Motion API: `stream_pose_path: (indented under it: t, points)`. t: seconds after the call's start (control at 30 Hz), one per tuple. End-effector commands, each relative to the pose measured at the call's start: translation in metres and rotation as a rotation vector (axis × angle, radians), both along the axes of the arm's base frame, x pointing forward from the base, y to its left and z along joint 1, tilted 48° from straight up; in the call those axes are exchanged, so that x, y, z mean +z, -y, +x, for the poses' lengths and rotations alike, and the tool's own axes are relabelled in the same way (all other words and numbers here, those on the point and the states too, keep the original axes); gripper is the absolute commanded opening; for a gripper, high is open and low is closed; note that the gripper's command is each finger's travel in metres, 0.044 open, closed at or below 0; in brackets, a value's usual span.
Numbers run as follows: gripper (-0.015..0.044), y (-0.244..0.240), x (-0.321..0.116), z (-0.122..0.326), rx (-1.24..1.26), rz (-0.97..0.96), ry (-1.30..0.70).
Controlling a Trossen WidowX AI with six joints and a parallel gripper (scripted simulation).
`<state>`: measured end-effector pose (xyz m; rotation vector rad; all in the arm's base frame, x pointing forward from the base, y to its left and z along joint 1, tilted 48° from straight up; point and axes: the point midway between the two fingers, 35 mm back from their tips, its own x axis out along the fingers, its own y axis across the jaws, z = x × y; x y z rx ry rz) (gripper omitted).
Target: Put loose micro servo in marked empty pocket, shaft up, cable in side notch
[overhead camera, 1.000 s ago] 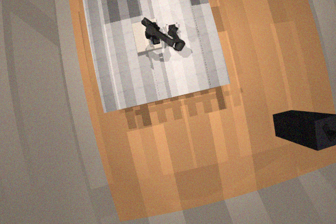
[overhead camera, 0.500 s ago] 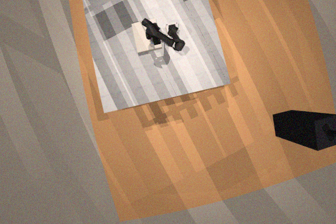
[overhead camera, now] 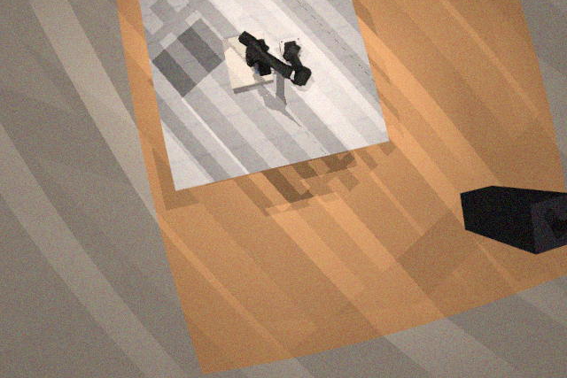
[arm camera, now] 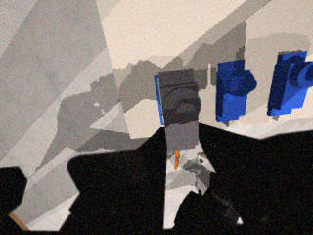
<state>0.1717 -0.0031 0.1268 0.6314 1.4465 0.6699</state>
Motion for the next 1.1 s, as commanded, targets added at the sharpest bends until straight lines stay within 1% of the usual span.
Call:
stream_pose_path:
  t: [0.0,1.07]
  points:
    - [0.0,0.0002,-0.0006,0.0022,0.001,0.004,0.007]
    - [0.0,-0.0055,-0.0076,0.0062,0.001,0.004,0.008]
